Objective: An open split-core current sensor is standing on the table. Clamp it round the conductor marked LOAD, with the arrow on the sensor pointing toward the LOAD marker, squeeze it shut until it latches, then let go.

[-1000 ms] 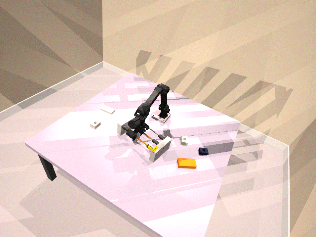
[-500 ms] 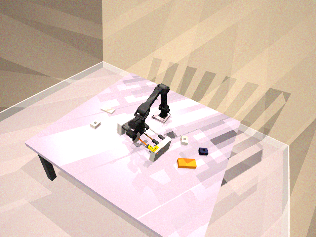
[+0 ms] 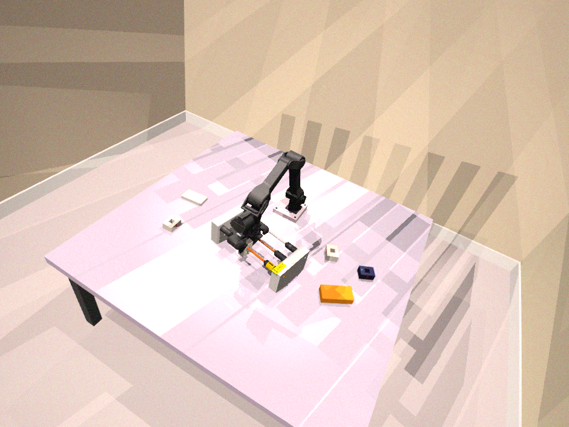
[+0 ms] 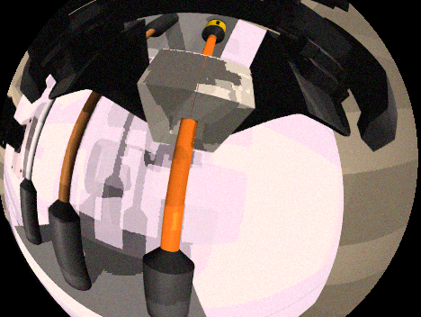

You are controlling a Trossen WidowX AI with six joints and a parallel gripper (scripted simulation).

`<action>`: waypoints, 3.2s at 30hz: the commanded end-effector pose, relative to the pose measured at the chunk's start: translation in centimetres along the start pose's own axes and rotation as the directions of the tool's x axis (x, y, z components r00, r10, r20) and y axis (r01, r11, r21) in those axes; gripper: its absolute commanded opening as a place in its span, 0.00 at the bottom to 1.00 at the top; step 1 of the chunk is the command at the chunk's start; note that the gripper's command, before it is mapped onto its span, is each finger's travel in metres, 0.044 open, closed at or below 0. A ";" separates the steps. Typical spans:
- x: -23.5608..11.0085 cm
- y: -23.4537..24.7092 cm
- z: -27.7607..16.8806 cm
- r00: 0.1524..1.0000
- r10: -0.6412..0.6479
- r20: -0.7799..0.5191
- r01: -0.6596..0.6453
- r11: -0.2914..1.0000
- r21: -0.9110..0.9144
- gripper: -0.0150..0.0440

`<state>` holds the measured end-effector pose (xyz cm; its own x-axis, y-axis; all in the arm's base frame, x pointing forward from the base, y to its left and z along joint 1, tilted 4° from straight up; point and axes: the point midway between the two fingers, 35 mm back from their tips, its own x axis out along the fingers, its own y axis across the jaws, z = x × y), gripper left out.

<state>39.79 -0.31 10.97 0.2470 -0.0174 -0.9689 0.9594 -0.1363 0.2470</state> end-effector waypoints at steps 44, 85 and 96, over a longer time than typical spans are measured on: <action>-9.9 -1.0 -0.2 0.994 0.107 0.003 -0.107 0.994 0.000 1.00; -9.7 -1.4 -0.8 0.993 0.112 0.028 -0.110 0.992 -0.057 1.00; -10.5 -9.2 -5.9 0.804 0.448 0.391 0.019 0.638 -0.770 1.00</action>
<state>30.78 6.29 18.62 0.4973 -0.4061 -0.7667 0.8003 0.5559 0.2246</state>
